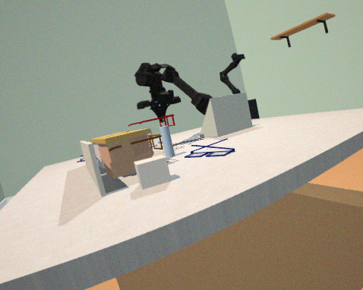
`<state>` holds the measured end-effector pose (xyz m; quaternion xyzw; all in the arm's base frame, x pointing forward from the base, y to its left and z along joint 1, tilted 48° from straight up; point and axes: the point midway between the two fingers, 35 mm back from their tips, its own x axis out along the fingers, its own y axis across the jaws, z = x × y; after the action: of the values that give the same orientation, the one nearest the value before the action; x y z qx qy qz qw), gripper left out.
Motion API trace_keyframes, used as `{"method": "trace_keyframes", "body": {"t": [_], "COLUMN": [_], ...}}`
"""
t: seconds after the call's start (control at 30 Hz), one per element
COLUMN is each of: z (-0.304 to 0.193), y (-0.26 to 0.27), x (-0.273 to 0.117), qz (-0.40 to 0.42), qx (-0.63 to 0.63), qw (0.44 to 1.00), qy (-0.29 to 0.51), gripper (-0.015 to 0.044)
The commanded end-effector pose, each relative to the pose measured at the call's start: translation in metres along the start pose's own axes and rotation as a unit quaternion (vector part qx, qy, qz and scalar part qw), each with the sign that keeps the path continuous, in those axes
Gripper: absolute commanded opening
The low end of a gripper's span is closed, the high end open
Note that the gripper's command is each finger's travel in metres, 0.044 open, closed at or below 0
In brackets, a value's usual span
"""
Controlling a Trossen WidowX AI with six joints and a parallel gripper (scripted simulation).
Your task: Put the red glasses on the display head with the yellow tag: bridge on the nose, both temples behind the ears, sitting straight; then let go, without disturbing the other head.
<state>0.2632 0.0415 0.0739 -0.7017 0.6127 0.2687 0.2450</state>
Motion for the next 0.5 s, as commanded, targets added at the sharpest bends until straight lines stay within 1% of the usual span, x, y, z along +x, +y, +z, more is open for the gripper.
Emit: {"method": "trace_keyframes", "body": {"t": [0.0,0.47], "z": [0.000,0.001], "y": [0.001,0.002], "x": [0.005,0.017], "qz": [0.004,0.005], "qx": [-0.003,-0.003], "qw": [1.000,1.000], "qy": [0.003,0.003], "gripper": [0.0000,0.0000]}}
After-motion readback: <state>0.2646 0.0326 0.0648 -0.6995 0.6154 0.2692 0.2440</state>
